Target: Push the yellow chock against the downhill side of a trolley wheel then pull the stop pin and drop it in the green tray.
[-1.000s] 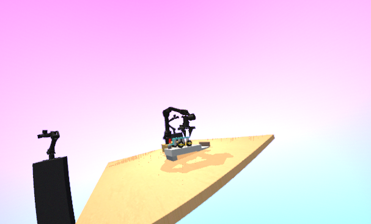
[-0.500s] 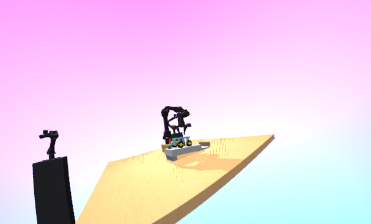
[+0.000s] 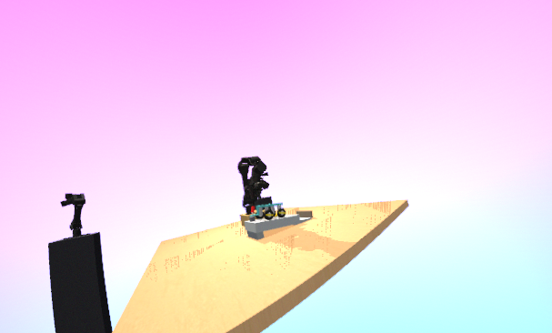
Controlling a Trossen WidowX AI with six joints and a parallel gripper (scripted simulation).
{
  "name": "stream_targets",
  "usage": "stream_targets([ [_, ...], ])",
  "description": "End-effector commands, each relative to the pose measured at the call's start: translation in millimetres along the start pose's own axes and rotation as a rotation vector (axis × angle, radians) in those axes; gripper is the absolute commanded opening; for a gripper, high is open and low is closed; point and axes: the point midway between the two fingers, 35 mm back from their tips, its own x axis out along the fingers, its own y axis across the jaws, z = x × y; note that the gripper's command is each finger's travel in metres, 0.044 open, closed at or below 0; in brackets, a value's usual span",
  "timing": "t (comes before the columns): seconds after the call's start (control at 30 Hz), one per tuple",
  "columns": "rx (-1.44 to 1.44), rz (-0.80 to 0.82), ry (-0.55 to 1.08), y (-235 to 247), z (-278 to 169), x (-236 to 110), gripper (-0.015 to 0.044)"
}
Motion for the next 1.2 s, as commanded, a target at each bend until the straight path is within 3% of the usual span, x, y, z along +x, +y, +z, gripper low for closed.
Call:
stream_targets([
  [0.0,0.019,-0.001,0.007,-0.9,-1.4,-1.4,0.0190],
  [1.17,0.019,-0.001,0.008,-1.6,-1.8,42.7,0.0190],
])
